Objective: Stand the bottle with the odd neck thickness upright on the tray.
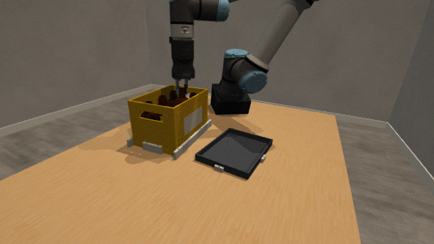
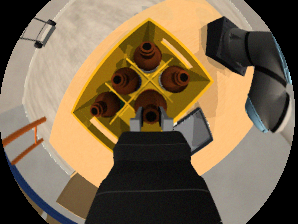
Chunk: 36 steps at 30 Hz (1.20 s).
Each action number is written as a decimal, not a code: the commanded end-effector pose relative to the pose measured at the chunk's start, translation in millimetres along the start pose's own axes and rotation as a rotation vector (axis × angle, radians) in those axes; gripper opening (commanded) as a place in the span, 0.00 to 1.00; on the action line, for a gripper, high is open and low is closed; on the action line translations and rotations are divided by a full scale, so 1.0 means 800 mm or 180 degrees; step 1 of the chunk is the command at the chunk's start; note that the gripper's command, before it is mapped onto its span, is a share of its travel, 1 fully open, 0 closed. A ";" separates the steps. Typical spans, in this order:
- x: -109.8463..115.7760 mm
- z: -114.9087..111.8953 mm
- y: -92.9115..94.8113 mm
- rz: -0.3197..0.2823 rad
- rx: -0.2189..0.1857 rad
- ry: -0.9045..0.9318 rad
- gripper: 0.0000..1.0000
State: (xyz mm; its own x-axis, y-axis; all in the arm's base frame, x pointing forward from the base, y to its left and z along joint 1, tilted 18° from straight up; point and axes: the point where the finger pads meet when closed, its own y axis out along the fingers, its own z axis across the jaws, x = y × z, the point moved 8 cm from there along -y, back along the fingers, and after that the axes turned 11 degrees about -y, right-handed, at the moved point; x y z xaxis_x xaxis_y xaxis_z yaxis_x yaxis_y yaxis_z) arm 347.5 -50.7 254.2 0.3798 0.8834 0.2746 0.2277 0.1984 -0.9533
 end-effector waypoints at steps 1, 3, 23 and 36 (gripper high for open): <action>0.000 0.000 -0.001 0.0000 -0.0004 -0.0001 0.00; 0.000 0.000 -0.001 0.0000 -0.0004 -0.0001 0.00; 0.000 0.000 -0.018 0.0000 -0.0004 -0.0001 0.00; 0.000 0.000 -0.035 0.0000 -0.0004 -0.0001 0.00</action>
State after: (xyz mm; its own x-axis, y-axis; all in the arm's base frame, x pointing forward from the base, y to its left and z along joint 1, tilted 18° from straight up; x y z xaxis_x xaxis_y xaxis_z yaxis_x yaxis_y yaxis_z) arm 342.4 -55.1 275.6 0.3798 0.8834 0.2744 0.2278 0.1982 -0.9533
